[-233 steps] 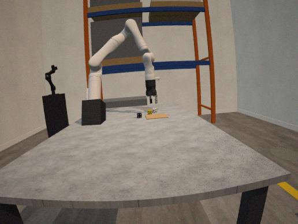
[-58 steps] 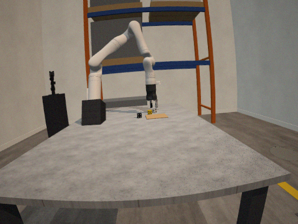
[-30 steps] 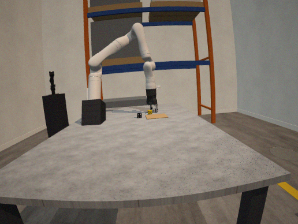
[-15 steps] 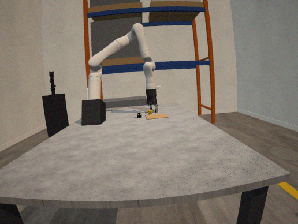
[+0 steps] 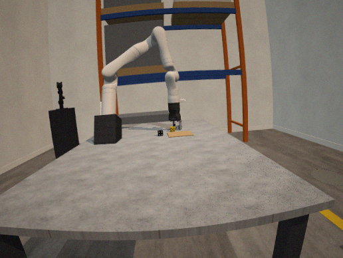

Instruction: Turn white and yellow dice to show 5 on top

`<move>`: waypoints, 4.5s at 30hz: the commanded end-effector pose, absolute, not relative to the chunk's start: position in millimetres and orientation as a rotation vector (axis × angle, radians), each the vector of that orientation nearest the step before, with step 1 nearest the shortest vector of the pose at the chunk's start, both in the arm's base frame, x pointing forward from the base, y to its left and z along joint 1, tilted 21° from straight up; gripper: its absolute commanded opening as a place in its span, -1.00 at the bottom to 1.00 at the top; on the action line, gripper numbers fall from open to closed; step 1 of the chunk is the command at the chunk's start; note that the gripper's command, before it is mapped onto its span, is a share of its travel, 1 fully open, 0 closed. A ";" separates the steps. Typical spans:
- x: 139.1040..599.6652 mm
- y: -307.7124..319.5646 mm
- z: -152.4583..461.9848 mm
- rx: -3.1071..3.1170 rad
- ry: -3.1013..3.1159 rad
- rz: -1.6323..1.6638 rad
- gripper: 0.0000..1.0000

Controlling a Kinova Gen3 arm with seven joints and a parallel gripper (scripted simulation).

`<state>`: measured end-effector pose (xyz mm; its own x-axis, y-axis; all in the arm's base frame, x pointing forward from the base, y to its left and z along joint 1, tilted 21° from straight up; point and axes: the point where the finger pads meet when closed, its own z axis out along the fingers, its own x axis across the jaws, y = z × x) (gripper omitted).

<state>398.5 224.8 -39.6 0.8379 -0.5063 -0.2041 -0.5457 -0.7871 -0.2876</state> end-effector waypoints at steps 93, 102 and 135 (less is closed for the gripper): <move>402.4 170.8 47.1 -2.710 0.694 0.137 0.14; 397.5 123.3 30.2 -2.766 0.433 0.094 0.14; 371.1 34.1 0.9 -2.779 -0.118 -0.011 0.14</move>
